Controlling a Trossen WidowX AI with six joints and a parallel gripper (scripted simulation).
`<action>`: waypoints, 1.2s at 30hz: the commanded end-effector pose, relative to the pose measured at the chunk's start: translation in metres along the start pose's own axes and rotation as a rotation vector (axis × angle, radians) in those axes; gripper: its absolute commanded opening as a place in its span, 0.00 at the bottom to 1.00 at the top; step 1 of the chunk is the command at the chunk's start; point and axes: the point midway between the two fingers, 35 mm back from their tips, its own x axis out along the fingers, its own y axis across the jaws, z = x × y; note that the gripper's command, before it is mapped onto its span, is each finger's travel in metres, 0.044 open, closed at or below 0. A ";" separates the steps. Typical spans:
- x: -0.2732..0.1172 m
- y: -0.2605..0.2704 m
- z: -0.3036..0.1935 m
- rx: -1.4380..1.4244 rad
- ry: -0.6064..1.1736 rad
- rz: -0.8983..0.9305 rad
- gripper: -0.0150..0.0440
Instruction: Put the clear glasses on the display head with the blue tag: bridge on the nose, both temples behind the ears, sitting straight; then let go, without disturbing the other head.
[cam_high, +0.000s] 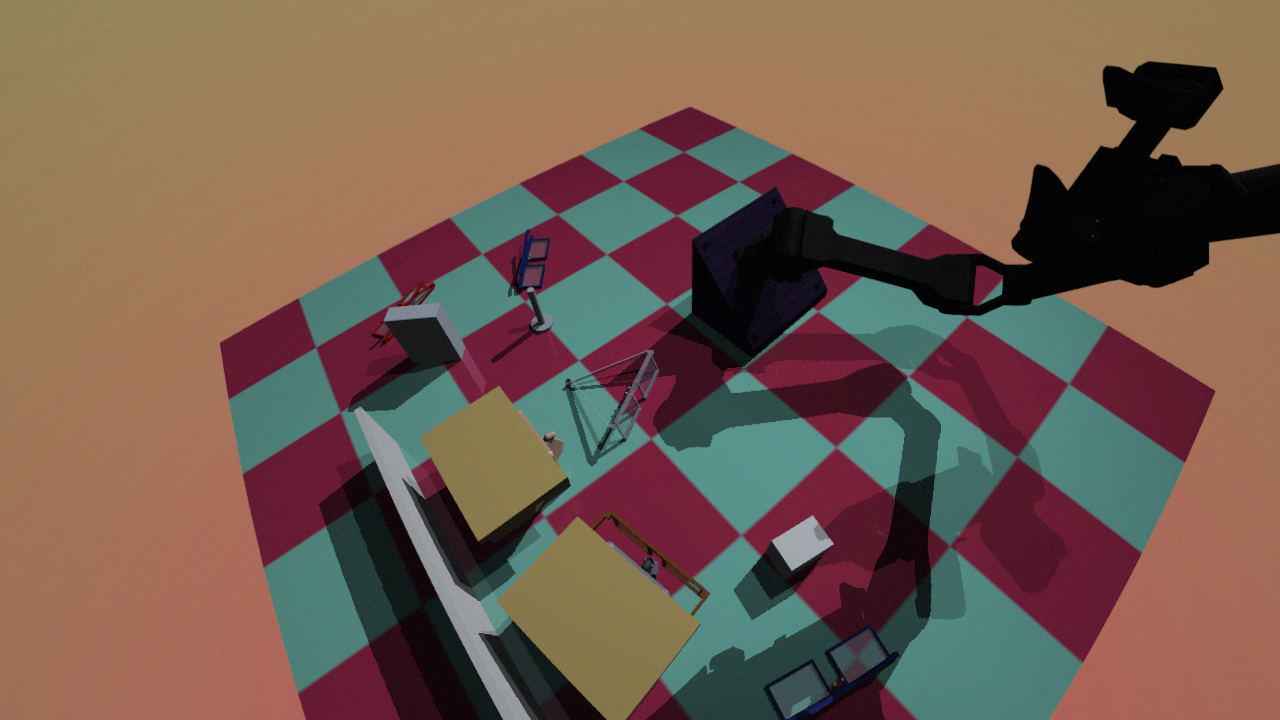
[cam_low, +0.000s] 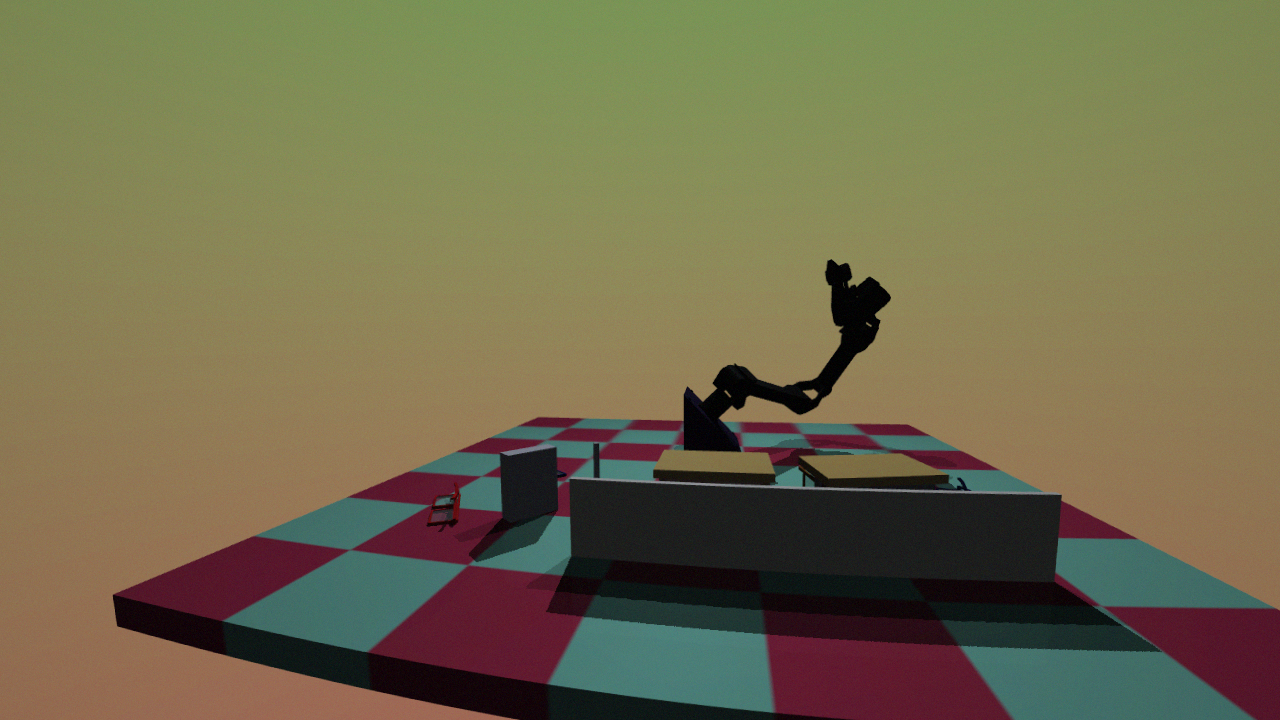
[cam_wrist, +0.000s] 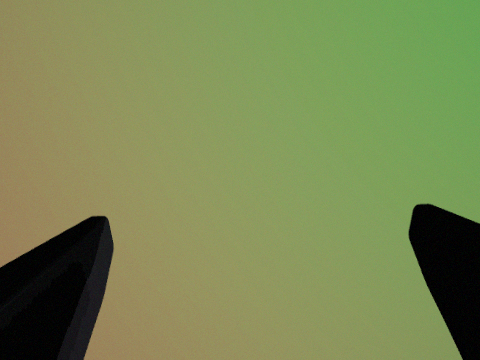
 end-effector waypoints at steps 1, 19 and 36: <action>0.000 0.000 0.000 0.000 0.000 0.000 0.98; 0.133 0.070 -0.027 -0.095 0.204 0.448 0.59; 0.226 0.266 -0.150 -0.128 0.537 1.271 0.59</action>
